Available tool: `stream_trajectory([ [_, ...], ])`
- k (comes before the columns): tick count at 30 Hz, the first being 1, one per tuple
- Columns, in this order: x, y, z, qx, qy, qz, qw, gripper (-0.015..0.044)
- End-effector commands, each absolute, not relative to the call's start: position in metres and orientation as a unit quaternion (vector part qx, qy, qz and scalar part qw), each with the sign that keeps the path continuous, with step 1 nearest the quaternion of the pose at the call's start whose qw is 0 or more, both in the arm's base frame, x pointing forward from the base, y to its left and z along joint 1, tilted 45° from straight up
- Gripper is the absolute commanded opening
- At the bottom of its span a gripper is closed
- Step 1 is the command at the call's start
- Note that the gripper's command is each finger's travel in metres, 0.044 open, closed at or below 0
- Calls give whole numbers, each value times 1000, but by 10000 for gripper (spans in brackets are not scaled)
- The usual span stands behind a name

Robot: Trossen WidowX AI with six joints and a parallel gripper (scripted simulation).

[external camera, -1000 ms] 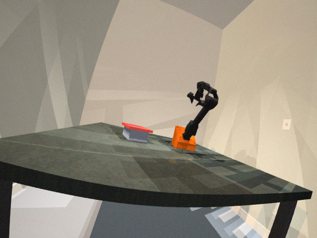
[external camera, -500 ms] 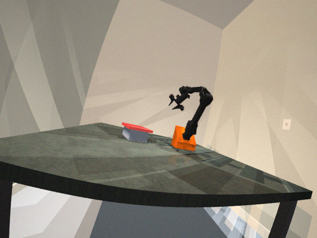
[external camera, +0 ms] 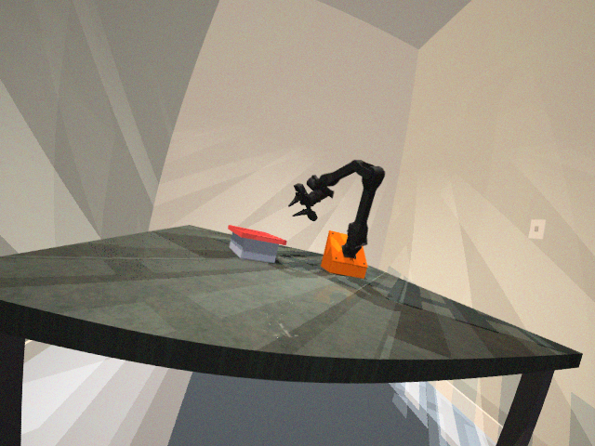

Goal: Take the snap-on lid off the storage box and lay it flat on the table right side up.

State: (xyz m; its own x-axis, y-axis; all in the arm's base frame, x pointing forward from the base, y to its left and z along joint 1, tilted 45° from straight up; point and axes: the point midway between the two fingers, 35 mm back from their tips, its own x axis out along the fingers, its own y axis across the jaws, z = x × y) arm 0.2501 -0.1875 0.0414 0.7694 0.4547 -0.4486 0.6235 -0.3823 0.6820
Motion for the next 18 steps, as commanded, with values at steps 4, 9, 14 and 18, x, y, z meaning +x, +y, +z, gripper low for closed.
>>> stream_trajectory([
  [4, 266, -151, 42, 849, 332, -15, 410, 235],
  [9, 266, -151, 42, 849, 332, -15, 410, 235],
  [14, 266, -150, 40, 849, 332, -15, 410, 235],
  [18, 270, -129, 14, 849, 333, -16, 411, 235],
])
